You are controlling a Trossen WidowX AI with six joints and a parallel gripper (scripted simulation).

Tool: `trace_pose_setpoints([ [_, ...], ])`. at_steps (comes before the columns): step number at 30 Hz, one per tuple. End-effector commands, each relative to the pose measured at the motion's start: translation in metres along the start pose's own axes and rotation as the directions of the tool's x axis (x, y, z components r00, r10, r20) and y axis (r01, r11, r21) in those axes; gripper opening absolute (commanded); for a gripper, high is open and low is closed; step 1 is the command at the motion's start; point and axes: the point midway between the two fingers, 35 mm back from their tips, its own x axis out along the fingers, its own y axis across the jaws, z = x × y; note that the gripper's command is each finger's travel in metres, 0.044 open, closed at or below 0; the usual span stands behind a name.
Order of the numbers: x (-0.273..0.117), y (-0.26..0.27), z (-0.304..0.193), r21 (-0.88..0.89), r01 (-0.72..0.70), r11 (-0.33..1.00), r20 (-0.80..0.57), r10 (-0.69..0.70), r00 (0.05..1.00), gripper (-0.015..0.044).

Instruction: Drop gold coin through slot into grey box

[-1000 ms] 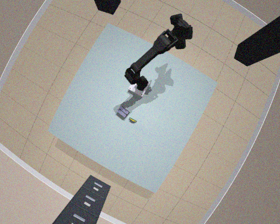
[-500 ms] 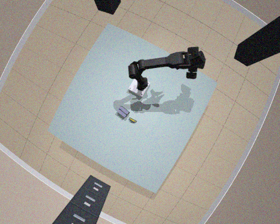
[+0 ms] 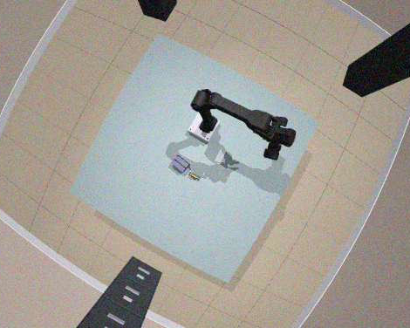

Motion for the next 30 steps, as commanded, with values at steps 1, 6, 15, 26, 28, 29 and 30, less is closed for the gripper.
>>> trace_pose_setpoints([
  [1, 0.006, -0.055, -0.020, -0.001, 0.103, 0.995, -0.075, -0.103, 0.992, 0.0161],
  [6, 0.002, -0.136, -0.058, -0.009, 0.227, 0.974, -0.191, -0.225, 0.956, 0.0161],
  [15, -0.040, -0.254, -0.166, -0.020, 0.330, 0.944, -0.440, -0.304, 0.845, 0.0161],
  [26, -0.121, -0.306, -0.336, 0.077, 0.259, 0.963, -0.663, -0.145, 0.735, 0.0161],
  [28, -0.126, -0.303, -0.350, 0.093, 0.245, 0.965, -0.673, -0.120, 0.730, 0.0161],
  [29, -0.125, -0.300, -0.353, 0.099, 0.240, 0.966, -0.676, -0.112, 0.729, 0.0161],
  [30, -0.125, -0.299, -0.353, 0.101, 0.238, 0.966, -0.676, -0.109, 0.728, 0.0161],
])
